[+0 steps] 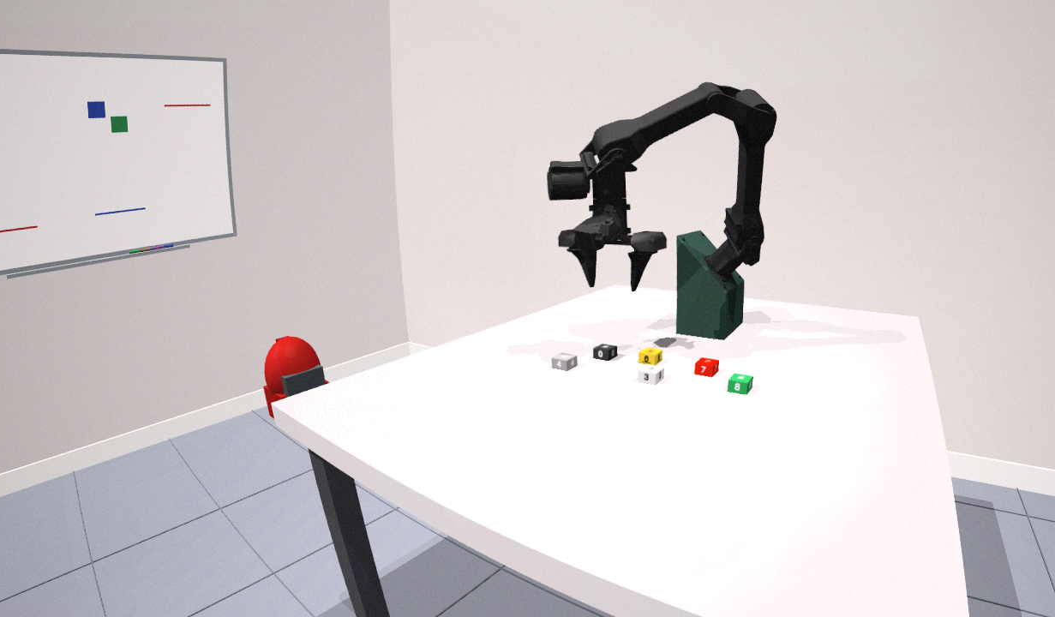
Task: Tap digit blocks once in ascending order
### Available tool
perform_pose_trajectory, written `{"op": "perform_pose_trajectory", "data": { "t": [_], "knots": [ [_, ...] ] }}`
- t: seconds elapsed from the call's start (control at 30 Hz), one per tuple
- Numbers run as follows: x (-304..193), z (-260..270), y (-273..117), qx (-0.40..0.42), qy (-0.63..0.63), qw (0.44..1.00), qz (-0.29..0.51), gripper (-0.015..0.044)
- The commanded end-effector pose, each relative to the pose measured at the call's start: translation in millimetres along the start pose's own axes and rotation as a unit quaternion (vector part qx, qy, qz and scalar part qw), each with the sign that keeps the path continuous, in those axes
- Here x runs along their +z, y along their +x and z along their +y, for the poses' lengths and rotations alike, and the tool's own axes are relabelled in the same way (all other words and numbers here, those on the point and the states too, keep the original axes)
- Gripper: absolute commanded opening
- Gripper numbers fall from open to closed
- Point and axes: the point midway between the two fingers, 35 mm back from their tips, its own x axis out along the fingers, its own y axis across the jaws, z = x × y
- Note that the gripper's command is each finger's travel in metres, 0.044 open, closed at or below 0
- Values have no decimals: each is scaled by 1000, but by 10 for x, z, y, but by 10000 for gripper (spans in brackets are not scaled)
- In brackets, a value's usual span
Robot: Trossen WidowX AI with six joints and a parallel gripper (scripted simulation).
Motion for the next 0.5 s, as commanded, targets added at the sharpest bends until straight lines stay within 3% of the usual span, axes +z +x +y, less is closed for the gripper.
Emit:
{"op": "perform_pose_trajectory", "data": {
  "t": [0.0, 0.1, 0.47],
  "knots": [
    [-54, 394, -1, 2, -3, 1000, 1, 400],
    [-137, 657, 15, 4, -3, 1000, 1, 400],
    [-144, 674, 17, 4, -3, 1000, 1, 400]
  ]
}}
